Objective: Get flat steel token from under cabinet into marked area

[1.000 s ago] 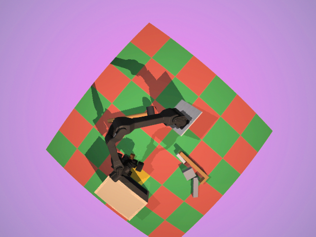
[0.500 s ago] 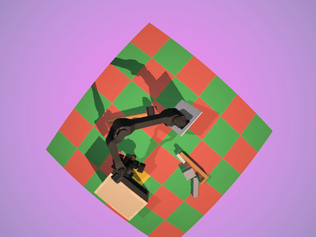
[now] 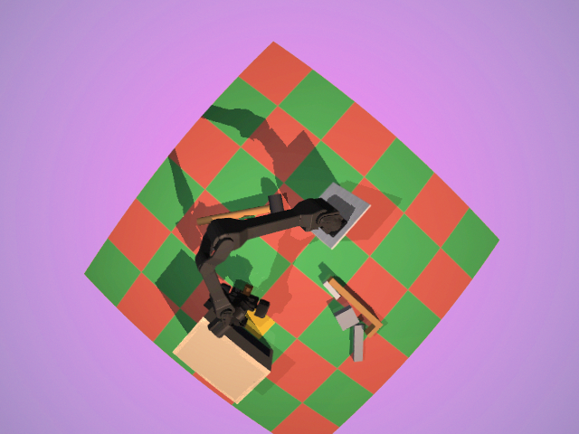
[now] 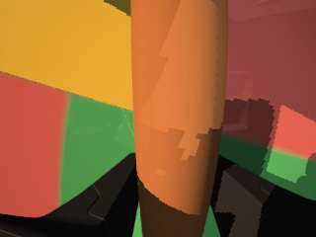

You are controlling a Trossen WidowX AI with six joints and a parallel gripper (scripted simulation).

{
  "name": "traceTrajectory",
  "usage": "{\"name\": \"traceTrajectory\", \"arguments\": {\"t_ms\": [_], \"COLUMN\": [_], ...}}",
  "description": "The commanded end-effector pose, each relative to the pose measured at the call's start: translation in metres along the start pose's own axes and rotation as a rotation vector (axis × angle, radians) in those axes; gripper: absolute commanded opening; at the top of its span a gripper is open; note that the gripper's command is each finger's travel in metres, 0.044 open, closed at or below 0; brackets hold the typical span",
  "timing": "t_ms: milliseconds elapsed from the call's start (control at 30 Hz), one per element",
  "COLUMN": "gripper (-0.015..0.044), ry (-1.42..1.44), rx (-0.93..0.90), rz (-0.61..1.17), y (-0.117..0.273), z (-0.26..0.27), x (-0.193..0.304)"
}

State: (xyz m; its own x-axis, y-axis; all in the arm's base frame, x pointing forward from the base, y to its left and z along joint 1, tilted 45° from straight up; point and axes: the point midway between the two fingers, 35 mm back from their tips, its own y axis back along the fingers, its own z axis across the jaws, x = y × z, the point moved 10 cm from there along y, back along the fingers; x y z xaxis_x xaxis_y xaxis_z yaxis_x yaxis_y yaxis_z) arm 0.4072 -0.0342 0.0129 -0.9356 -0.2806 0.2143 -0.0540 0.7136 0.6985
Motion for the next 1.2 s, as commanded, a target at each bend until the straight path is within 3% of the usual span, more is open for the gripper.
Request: {"name": "traceTrajectory", "arguments": {"t_ms": [0, 1167], "gripper": [0.0, 0.0], "ry": [0.007, 0.008], "rx": [-0.014, -0.014], "rz": [-0.001, 0.0], "y": [-0.001, -0.001], "z": [0.008, 0.008], "x": [0.001, 0.02]}}
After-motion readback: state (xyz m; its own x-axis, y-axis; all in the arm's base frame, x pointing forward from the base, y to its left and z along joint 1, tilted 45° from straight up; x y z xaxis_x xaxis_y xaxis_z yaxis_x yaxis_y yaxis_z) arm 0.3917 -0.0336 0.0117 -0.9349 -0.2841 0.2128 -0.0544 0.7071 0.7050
